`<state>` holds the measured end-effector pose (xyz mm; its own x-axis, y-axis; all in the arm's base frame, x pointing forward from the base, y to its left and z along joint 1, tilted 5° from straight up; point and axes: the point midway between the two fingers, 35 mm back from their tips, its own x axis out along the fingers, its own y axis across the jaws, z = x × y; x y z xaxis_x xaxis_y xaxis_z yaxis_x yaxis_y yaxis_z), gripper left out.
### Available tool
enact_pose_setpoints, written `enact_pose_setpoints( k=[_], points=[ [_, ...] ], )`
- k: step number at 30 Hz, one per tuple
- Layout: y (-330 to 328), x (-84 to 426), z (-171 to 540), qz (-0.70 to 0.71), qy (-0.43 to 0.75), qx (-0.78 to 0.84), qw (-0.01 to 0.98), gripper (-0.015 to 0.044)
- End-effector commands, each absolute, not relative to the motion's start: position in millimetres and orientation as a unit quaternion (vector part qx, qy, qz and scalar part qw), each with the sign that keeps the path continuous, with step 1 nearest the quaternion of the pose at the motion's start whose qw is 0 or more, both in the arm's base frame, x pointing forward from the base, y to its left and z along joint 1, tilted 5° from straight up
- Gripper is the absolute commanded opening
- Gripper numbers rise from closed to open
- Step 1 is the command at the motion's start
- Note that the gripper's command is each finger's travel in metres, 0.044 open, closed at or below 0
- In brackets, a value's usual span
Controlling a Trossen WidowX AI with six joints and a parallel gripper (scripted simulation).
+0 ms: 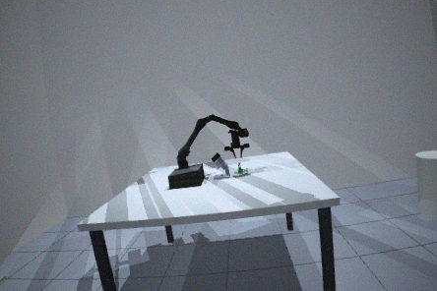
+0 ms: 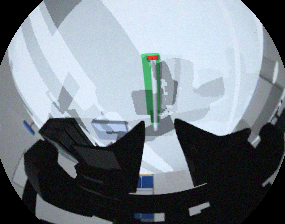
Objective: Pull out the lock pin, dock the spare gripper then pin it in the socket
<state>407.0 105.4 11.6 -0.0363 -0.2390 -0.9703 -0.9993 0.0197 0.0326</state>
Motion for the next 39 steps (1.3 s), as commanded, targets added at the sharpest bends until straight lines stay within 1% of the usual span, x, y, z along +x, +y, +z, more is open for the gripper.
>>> enact_pose_setpoints(
  k=[1, 39],
  points=[
    [104, 404, -18, 0.443, 0.572, -0.545, 0.424, 0.018],
    [105, 404, -74, 0.443, 0.572, -0.545, 0.424, 0.018]
  ],
)
